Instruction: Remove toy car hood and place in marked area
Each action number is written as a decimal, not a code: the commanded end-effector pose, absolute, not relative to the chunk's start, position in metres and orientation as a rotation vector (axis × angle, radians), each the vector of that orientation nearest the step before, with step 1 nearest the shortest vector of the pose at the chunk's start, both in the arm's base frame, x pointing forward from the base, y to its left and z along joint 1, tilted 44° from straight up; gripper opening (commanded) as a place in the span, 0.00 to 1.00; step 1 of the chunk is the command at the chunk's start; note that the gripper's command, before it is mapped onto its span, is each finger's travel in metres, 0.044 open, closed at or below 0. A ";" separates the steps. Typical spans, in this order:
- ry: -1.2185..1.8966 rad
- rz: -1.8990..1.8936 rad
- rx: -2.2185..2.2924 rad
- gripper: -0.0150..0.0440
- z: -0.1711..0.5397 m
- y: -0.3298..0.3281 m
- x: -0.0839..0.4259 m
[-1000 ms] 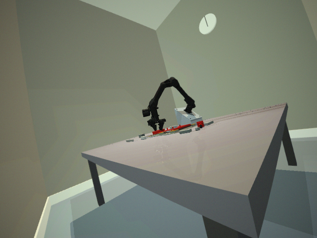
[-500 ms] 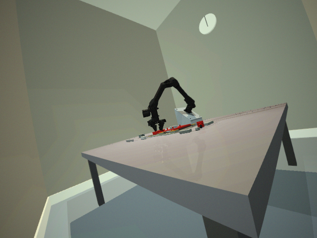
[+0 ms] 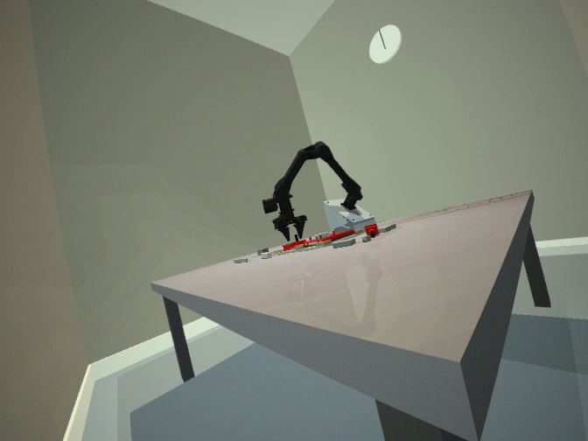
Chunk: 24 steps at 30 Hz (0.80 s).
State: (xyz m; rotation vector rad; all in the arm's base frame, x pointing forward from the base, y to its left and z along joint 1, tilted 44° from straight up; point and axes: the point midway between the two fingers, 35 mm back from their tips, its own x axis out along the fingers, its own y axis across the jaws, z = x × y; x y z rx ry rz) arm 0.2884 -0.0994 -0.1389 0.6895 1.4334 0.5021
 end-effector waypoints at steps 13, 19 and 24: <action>1.415 0.494 0.676 1.00 -0.106 -0.134 0.286; 1.415 0.494 0.676 1.00 -0.106 -0.134 0.286; 1.415 0.494 0.676 1.00 -0.106 -0.134 0.286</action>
